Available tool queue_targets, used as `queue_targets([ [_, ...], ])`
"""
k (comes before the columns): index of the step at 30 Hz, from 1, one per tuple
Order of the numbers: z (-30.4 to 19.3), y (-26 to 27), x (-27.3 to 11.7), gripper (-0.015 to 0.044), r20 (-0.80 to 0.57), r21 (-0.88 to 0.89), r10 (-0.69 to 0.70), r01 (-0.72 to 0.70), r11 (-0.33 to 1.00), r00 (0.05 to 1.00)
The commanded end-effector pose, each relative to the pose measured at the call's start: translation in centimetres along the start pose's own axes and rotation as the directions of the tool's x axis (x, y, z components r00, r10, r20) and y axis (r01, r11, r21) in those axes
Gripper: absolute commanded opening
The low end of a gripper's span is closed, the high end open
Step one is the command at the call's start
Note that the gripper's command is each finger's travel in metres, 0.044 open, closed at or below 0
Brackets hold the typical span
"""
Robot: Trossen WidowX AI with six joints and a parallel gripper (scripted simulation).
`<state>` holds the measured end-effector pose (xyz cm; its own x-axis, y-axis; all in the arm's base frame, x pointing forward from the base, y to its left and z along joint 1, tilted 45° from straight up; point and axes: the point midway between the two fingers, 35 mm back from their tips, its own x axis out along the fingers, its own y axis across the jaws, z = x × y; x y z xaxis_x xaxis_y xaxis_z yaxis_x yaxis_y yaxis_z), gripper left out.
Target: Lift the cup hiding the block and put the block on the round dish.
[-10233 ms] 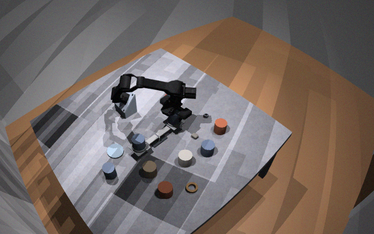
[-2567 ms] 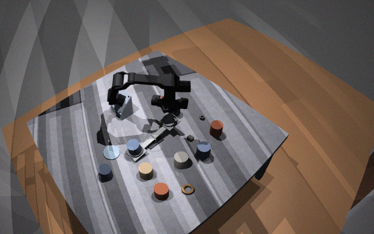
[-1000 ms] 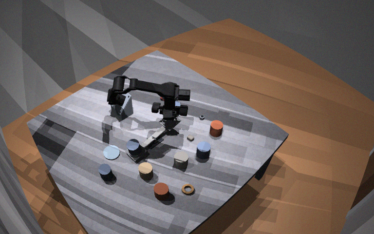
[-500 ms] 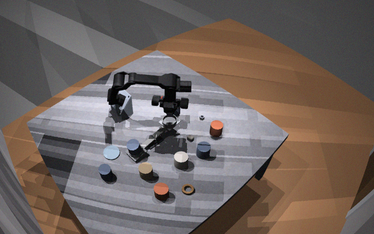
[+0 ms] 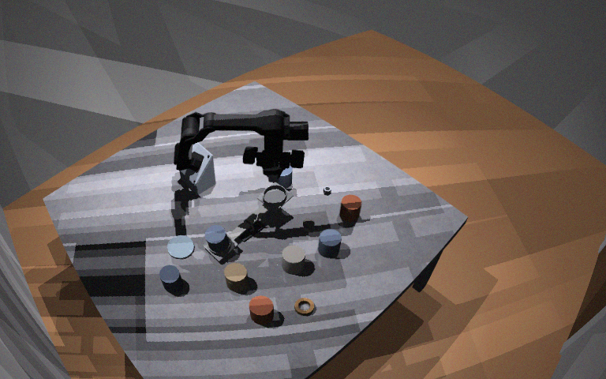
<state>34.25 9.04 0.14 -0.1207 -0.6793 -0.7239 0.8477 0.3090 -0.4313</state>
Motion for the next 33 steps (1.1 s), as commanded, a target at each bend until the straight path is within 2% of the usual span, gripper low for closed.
queue_targets([
  [1,2.6,-1.0,0.1,0.0,-0.021,-0.002,0.016,-0.016,1.0,1.0],
  [19,12.8,-8.0,2.5,0.0,-0.061,-0.03,0.081,-0.083,0.996,0.995],
  [33,18.6,-16.2,5.3,0.0,-0.037,-0.028,0.09,-0.091,0.995,0.995],
])
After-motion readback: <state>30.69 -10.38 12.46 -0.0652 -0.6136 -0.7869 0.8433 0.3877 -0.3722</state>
